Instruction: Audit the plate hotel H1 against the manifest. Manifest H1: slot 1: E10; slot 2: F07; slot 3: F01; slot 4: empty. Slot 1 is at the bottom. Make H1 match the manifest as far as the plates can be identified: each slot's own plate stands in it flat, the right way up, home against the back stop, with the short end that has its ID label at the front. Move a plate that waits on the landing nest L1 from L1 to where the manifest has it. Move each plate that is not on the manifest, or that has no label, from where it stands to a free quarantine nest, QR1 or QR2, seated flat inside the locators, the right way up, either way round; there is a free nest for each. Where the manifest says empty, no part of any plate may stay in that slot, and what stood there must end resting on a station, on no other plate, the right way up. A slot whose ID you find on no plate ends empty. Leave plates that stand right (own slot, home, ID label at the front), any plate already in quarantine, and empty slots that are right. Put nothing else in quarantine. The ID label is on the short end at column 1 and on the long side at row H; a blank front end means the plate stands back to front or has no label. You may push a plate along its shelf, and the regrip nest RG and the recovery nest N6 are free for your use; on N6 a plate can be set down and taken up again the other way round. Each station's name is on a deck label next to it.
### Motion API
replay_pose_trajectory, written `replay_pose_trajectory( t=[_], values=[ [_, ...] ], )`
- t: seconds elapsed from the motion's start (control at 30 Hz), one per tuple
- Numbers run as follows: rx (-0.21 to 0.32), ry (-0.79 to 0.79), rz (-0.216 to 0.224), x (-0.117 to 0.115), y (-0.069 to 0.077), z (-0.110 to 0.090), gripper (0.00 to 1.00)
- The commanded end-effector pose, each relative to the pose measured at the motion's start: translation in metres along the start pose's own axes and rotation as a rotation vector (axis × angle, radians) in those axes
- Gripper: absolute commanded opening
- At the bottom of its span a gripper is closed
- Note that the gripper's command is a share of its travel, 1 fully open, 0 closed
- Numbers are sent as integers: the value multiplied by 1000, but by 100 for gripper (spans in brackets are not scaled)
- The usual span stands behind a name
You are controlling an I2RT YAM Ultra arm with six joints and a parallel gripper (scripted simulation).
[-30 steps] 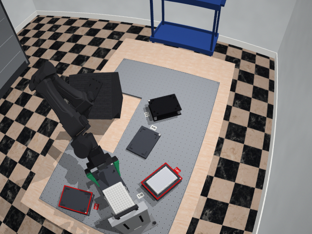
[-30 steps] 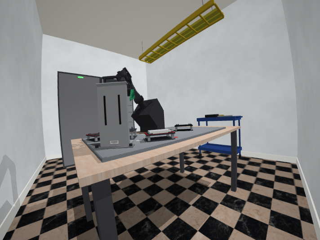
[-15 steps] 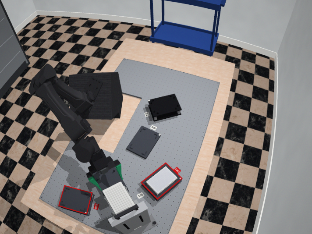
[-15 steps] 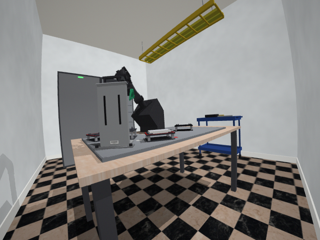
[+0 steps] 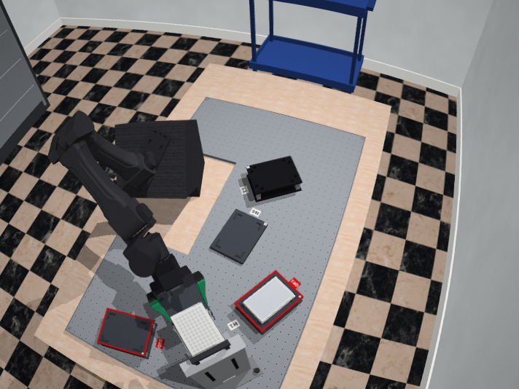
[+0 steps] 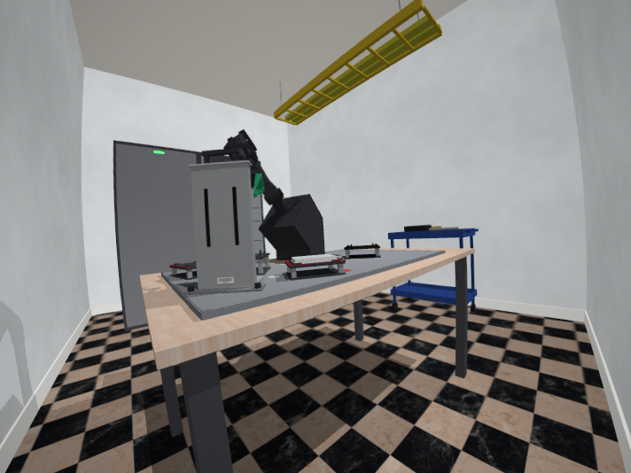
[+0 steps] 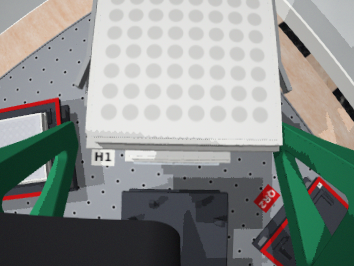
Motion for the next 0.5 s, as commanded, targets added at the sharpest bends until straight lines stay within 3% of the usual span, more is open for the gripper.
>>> replay_pose_trajectory(
  t=[0.0, 0.3, 0.33, 0.47],
  values=[
    [-48, -16, 4, 0, -1, 17, 100],
    [-29, -9, -2, -2, 1, 9, 100],
    [-29, -9, -2, -2, 1, 9, 87],
    [-29, -9, -2, -2, 1, 9, 87]
  ],
)
Point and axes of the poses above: the point where the finger pads meet when closed, its own y axis back along the fingers, its own x axis across the jaws, z = x × y, the point moved 9 cm from there along y, back along the fingers, and after that the axes turned 5 degrees about -y, right-handed, at the moved point
